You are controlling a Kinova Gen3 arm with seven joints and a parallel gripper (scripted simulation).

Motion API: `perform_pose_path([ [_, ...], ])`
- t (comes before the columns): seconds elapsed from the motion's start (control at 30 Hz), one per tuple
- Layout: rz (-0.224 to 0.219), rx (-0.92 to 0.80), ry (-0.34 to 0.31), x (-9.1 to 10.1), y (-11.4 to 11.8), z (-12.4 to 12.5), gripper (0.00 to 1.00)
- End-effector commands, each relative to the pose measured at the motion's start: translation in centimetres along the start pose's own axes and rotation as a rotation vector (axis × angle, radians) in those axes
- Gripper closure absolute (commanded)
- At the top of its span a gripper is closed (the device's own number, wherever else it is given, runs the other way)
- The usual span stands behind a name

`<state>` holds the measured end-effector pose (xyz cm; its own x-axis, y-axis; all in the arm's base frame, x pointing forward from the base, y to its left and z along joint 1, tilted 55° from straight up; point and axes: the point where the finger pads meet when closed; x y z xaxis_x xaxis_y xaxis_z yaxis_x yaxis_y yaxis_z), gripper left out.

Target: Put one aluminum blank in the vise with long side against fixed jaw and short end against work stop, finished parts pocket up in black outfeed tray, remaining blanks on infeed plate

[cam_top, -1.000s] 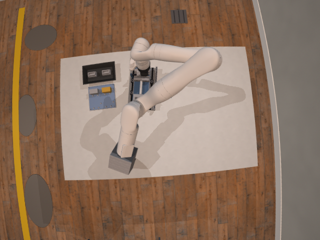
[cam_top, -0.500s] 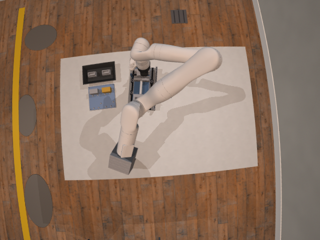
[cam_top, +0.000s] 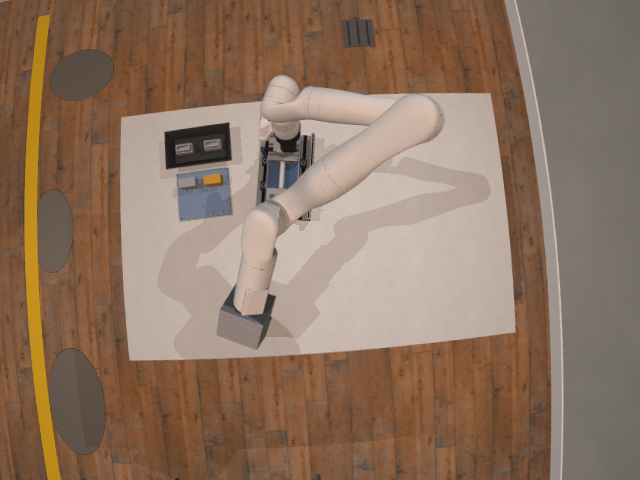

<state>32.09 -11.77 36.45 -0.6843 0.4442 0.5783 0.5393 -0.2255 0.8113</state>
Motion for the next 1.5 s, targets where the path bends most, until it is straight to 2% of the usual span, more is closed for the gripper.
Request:
perform_pose_path([
  [0.0, -0.001, 0.0, 0.0, 0.0, 0.0, 0.0, 0.0],
  [0.8, -0.001, 0.0, 0.0, 0.4, 0.0, 0.0, 0.0],
  [1.07, -0.001, 0.0, 0.0, 1.5, 0.0, 0.0, 0.0],
  [1.47, -0.001, 0.0, 0.0, 5.1, 0.0, 0.0, 0.0],
])
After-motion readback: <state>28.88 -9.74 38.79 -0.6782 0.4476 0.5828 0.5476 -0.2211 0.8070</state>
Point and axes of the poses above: the point where the finger pads meet when closed, its own x axis back along the fingers, its own y axis across the jaws, z = x × y, and after that the axes turned 10 degrees about -x, right-handed
